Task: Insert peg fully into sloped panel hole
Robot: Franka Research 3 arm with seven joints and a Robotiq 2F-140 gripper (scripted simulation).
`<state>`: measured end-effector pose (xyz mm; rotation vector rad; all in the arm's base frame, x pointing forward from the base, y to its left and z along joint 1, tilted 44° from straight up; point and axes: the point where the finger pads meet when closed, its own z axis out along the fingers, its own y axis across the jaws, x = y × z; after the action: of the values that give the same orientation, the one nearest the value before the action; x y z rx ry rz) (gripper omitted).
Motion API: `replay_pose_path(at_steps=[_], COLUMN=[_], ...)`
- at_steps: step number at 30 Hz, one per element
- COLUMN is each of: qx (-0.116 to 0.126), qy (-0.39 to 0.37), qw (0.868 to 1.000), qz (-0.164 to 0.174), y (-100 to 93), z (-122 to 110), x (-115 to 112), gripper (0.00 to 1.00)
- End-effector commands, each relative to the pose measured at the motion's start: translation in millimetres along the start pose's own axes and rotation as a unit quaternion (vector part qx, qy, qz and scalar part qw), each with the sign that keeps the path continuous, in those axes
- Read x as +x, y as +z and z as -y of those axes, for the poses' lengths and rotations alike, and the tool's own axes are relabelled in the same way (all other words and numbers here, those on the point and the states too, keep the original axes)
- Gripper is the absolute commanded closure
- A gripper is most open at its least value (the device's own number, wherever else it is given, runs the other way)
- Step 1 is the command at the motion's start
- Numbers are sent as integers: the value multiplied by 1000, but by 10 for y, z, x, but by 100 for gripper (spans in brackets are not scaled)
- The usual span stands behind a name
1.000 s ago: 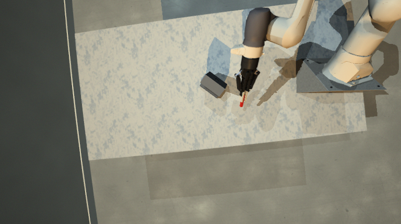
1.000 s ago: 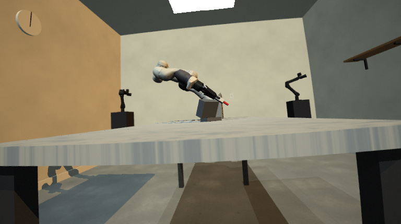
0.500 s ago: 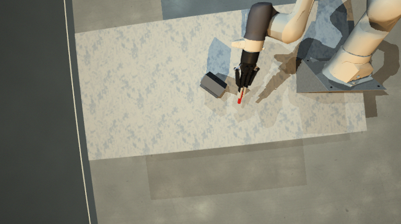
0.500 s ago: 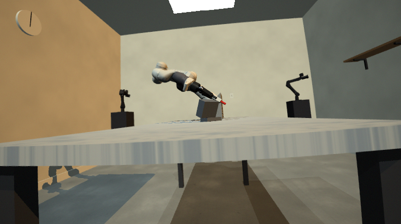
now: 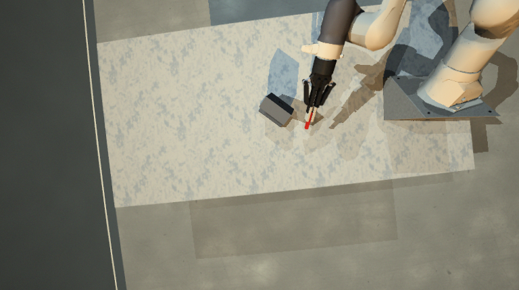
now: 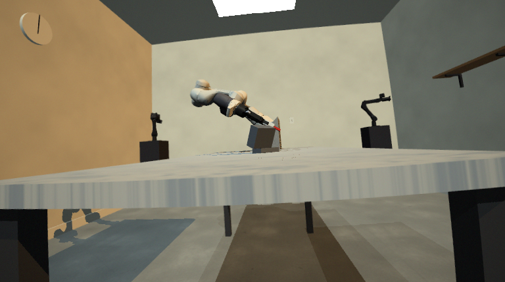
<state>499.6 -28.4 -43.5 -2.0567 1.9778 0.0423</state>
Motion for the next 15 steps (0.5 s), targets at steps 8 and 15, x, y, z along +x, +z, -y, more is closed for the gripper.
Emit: replay_pose_path(at_steps=[8,15], qx=[30,48], qy=[29,50], qw=[999,997], qz=[9,15], y=[-149,-257], z=[91,131], x=[67,136], gripper=[100,100])
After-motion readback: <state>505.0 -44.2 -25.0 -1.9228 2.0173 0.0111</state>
